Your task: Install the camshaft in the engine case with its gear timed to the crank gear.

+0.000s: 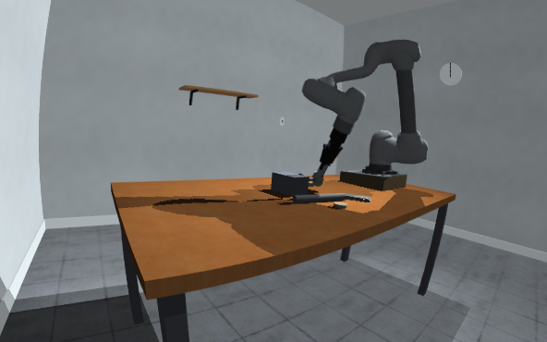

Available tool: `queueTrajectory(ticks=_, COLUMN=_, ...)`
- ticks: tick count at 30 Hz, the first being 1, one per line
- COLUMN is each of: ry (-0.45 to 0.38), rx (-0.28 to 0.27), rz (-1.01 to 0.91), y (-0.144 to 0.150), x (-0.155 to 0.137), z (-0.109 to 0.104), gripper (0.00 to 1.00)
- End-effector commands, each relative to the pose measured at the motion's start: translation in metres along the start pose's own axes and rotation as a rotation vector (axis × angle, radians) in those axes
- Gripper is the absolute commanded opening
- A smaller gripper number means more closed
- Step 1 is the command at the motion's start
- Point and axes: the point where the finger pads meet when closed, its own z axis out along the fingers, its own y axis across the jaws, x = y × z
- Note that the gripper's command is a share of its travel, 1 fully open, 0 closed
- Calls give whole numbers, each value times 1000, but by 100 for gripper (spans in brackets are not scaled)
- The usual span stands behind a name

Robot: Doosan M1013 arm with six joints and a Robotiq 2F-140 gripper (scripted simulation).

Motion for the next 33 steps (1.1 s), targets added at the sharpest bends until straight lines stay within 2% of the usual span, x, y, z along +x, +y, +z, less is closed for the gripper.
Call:
queueTrajectory(ticks=1, ry=-3, rx=-4, rz=-4, y=4, x=-2, z=1, gripper=5)
queueTrajectory(ticks=33, ry=-2, rx=-7, rz=-4, y=10, x=-3, z=-3, gripper=5)
